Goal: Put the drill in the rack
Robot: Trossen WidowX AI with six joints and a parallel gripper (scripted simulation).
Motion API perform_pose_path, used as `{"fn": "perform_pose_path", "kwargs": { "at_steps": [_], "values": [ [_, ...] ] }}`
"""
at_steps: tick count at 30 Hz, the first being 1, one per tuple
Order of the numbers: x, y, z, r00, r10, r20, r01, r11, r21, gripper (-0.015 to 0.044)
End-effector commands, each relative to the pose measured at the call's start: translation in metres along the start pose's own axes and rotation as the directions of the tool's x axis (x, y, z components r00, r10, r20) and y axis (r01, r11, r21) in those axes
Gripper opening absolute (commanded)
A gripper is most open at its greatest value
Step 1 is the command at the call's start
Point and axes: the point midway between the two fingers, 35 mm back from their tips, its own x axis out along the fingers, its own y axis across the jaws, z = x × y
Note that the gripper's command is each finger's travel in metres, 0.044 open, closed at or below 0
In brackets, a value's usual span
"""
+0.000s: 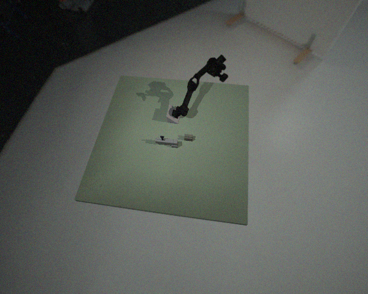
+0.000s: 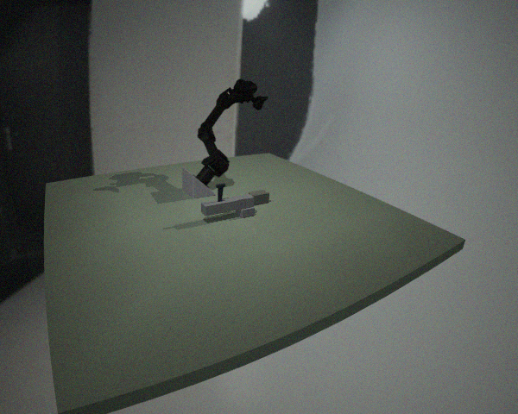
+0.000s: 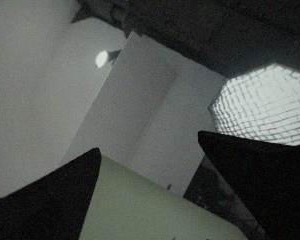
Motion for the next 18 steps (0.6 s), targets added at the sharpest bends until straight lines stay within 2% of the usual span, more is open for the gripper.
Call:
{"fn": "perform_pose_path", "kwargs": {
  "at_steps": [1,9,15,18],
  "values": [
    [0.0,0.0,0.0,1.0,0.0,0.0,0.0,1.0,0.0,0.0374],
    [0.003,0.0,0.0,1.0,-0.002,-0.008,0.002,1.0,-0.004,0.0164],
    [0.092,0.006,-0.019,0.968,-0.058,-0.243,0.035,0.995,-0.099,0.0006],
    [0.131,0.003,-0.034,0.933,-0.084,-0.35,0.039,0.99,-0.134,0.0]
  ]
}}
